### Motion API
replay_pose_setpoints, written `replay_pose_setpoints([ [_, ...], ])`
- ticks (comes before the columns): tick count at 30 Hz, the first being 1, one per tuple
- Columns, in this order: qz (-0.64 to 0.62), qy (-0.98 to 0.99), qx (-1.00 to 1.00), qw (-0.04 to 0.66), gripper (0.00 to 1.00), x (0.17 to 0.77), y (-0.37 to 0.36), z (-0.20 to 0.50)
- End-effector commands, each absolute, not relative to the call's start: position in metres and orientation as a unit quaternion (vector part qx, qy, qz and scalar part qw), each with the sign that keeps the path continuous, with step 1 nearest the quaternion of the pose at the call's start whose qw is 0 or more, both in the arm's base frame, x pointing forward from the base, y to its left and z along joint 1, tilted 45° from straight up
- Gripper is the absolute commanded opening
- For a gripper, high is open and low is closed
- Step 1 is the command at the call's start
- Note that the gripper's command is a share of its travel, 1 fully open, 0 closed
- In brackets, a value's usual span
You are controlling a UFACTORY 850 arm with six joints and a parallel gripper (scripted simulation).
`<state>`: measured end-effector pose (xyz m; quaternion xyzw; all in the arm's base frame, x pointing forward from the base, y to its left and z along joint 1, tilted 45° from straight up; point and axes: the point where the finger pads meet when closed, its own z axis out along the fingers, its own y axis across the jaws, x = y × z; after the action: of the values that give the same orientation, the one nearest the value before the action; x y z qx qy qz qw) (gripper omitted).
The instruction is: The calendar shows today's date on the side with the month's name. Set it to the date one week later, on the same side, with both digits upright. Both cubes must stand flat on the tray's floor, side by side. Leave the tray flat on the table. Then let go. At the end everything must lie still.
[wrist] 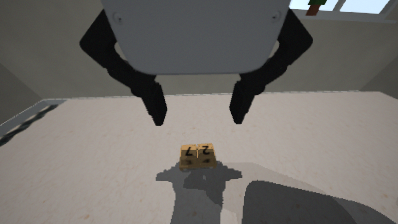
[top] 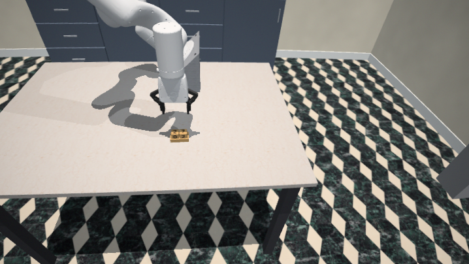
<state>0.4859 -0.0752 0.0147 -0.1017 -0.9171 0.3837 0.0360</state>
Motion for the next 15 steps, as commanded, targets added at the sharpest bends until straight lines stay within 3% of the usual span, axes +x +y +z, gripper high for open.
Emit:
replay_pose_setpoints([
  [1,0.386,-0.906,-0.175,0.003,1.00,0.473,-0.083,0.021],
  [15,0.380,-0.854,-0.348,-0.073,1.00,0.440,-0.100,0.033],
])
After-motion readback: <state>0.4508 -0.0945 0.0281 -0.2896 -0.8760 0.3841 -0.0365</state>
